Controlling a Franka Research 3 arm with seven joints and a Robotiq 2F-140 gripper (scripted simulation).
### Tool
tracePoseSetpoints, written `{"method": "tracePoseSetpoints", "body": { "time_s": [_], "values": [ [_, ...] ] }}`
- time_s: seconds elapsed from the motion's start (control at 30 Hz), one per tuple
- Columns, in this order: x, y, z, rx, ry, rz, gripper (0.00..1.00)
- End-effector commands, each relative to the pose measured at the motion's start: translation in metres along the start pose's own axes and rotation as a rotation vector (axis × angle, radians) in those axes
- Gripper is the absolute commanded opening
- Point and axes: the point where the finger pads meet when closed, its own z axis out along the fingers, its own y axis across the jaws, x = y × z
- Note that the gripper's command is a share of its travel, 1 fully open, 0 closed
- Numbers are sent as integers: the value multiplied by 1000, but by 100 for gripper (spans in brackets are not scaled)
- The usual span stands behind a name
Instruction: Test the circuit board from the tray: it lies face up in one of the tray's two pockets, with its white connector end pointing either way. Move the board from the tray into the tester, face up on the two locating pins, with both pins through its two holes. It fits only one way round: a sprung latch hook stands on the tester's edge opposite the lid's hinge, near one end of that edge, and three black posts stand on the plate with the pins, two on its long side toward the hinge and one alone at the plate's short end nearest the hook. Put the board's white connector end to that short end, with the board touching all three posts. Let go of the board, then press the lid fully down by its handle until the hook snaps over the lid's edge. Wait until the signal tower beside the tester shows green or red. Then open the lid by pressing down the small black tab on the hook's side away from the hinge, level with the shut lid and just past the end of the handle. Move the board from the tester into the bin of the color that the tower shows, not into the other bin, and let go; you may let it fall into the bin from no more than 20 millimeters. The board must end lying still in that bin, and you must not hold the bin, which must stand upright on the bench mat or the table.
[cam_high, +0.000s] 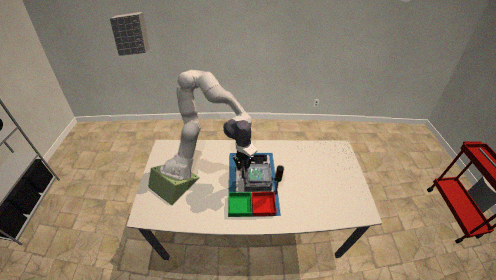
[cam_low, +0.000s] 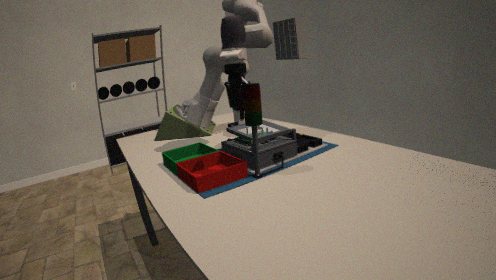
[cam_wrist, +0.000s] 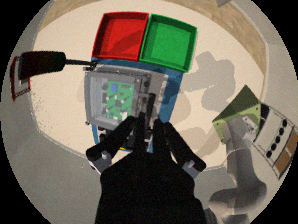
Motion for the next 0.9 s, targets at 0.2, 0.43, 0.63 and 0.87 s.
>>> {"method": "tracePoseSetpoints", "body": {
  "time_s": [0.2,0.43,0.63,0.87],
  "values": [
    [-1,0,10,2,-1,-8,0],
    [-1,0,12,2,-1,-8,0],
    [-1,0,12,2,-1,-8,0],
    [-1,0,12,2,-1,-8,0]
  ]
}}
